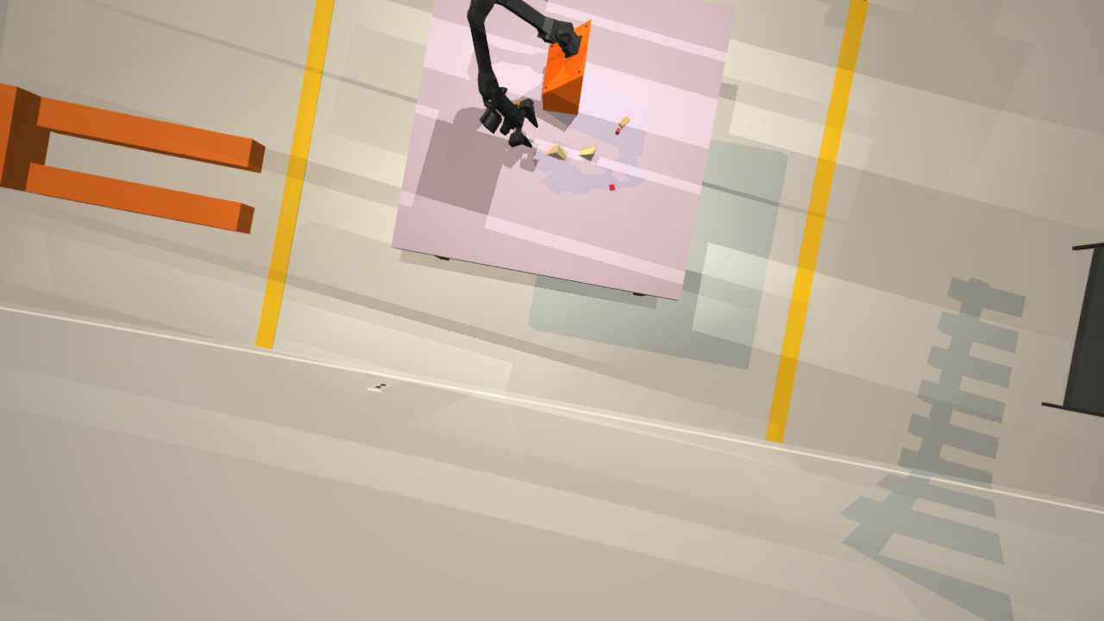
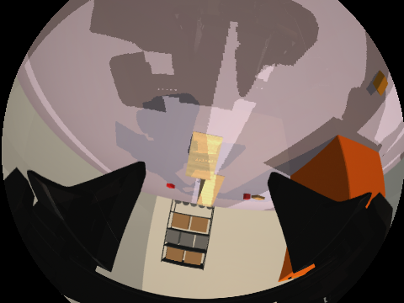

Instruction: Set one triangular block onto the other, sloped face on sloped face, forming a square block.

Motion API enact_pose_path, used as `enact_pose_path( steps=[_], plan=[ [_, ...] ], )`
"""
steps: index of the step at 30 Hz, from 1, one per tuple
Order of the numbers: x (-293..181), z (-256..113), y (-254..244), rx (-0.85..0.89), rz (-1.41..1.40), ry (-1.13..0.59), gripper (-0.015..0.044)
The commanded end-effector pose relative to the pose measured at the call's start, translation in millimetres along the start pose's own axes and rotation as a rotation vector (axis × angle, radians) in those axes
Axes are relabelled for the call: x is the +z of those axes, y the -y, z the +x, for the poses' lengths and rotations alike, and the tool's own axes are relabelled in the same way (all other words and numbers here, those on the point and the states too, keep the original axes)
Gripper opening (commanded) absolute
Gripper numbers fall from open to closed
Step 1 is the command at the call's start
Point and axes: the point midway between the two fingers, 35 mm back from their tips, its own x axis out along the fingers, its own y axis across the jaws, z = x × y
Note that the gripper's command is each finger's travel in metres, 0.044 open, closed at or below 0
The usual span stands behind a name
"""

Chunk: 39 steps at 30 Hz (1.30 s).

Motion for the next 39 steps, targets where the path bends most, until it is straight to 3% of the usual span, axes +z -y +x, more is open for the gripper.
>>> enact_pose_path(
  steps=[1, 10, 23, 39],
  plan=[
    [-34.0, 15.1, 3.6, -0.052, 0.097, -0.082, 0.0440],
    [-33.8, 19.9, 2.9, -0.052, 0.097, -0.083, 0.0440],
    [-38.5, 111.3, 2.1, -0.054, 0.097, -0.084, 0.0440],
    [-39.1, 113.2, -0.6, -0.054, 0.097, -0.084, 0.0440]
  ],
)
